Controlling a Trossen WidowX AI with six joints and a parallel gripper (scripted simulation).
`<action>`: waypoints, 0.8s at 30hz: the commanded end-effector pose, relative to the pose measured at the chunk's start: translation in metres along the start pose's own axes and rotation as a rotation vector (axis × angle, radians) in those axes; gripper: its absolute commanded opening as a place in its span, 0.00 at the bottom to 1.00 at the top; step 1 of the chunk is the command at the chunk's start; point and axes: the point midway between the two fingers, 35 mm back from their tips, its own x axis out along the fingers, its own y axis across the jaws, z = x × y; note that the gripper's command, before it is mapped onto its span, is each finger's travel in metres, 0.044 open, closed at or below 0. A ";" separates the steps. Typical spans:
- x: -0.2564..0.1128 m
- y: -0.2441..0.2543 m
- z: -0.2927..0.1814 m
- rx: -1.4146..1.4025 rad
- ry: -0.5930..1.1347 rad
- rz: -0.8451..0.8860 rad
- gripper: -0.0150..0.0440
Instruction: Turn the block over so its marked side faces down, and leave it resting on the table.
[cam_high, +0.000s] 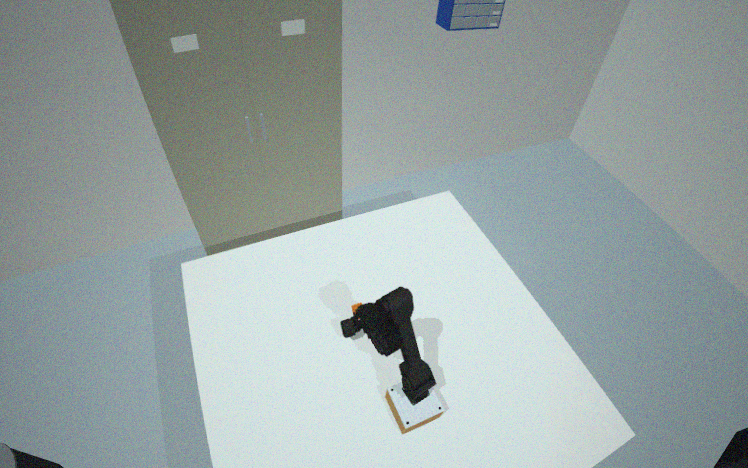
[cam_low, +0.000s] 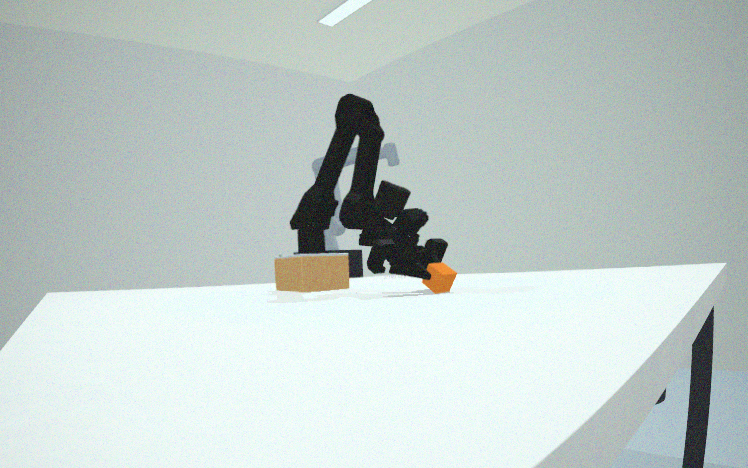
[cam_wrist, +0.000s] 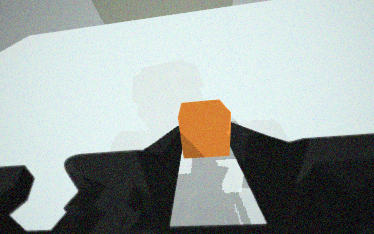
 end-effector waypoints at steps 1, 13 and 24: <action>-0.005 -0.001 -0.001 -0.004 -0.028 -0.003 0.25; -0.007 -0.001 0.002 -0.004 -0.050 -0.003 0.25; -0.007 -0.001 0.002 -0.004 -0.050 -0.003 0.52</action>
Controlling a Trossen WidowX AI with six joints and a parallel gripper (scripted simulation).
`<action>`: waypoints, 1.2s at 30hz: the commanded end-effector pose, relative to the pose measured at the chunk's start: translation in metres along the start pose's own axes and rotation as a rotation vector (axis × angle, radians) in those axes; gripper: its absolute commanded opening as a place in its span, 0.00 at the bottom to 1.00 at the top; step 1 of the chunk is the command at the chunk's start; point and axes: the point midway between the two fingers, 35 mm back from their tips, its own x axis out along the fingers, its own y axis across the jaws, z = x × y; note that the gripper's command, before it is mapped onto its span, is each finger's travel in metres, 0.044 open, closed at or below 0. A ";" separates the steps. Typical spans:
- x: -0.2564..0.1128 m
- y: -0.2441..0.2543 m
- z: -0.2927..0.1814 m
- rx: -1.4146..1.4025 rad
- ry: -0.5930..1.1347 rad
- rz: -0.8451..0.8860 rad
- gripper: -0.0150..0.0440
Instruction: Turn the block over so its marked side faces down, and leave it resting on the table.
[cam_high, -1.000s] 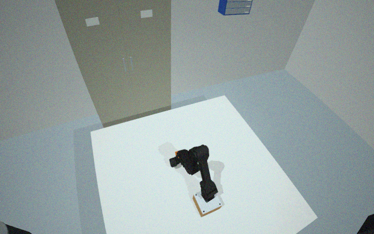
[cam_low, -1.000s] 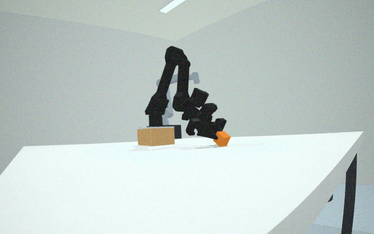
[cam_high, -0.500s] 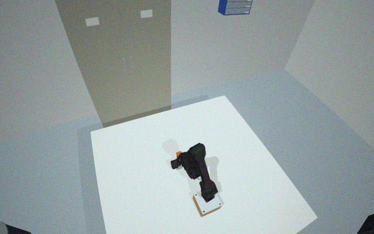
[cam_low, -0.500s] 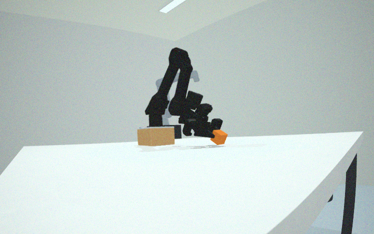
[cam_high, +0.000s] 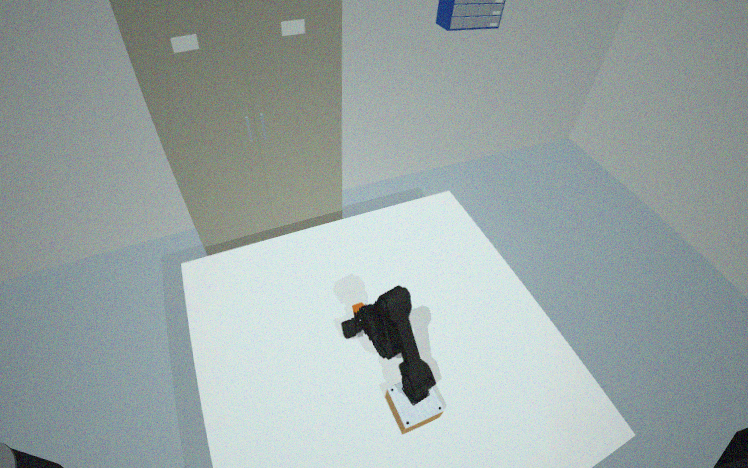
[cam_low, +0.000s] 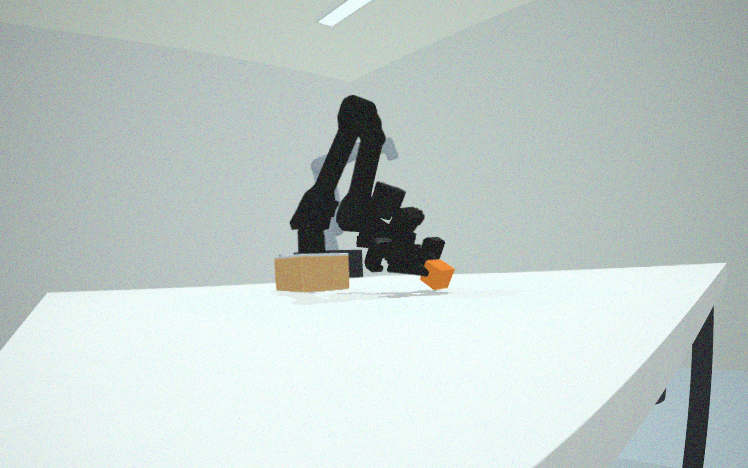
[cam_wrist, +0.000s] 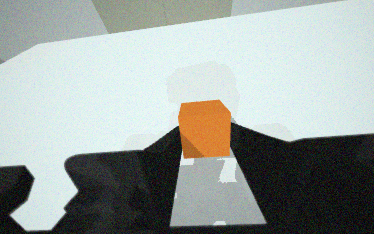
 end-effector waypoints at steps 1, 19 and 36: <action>0.000 0.000 0.000 -0.005 -0.003 -0.003 0.57; 0.000 0.000 0.000 -0.005 -0.003 -0.003 1.00; 0.000 0.000 0.000 -0.005 -0.003 -0.003 1.00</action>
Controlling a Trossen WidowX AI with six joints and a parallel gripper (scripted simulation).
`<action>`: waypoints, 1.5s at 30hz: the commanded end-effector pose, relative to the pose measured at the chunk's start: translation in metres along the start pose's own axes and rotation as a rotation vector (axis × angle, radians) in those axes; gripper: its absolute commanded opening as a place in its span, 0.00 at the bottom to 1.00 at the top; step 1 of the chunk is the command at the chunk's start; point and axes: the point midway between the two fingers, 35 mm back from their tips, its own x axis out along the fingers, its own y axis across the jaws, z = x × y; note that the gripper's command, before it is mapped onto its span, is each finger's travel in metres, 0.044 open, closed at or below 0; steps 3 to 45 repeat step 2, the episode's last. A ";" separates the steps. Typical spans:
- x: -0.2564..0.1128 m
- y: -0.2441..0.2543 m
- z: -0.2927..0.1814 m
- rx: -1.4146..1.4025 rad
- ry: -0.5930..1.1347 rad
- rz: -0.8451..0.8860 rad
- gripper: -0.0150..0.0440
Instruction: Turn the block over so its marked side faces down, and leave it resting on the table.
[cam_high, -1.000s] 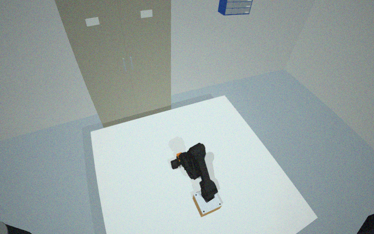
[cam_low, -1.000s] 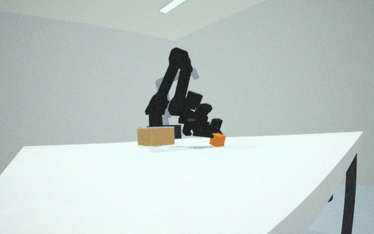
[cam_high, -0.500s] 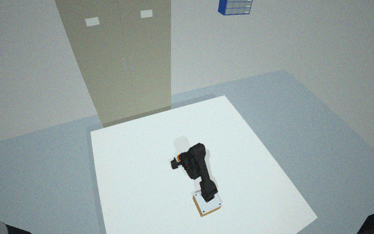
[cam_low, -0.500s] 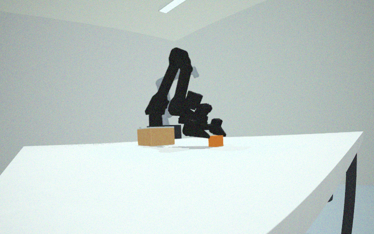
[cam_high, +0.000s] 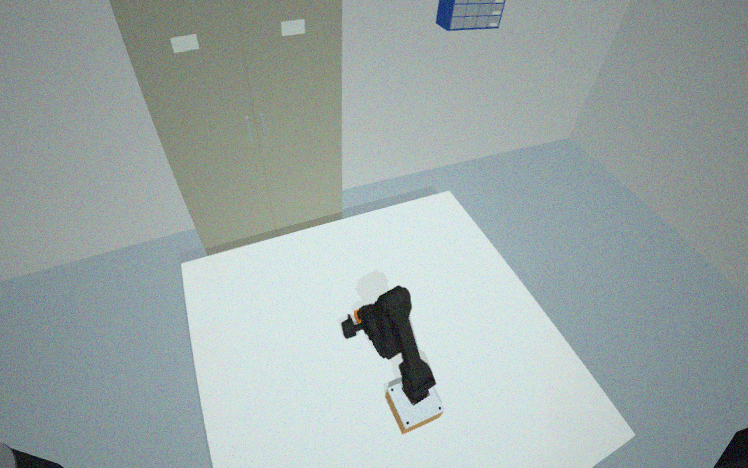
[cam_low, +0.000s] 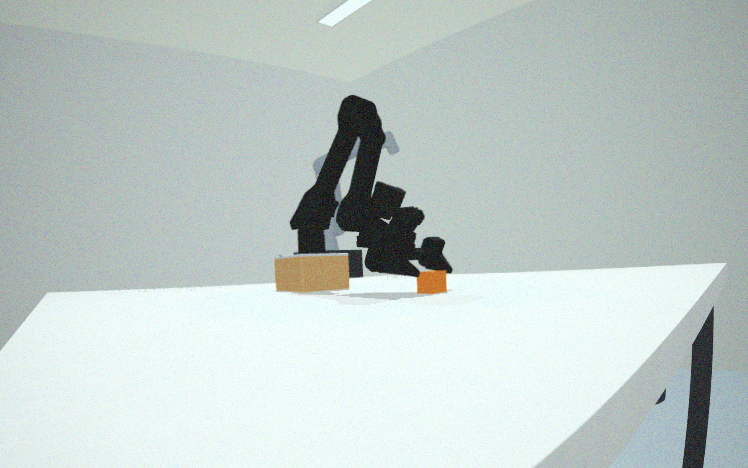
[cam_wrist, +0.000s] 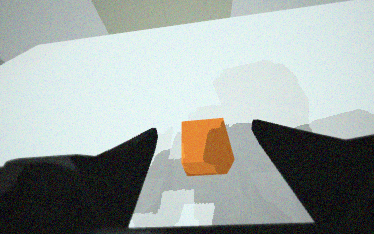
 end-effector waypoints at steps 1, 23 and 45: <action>0.000 0.000 0.000 -0.005 0.000 -0.002 1.00; 0.000 0.000 0.000 -0.005 0.000 -0.002 1.00; 0.000 0.000 0.000 -0.005 0.000 -0.002 1.00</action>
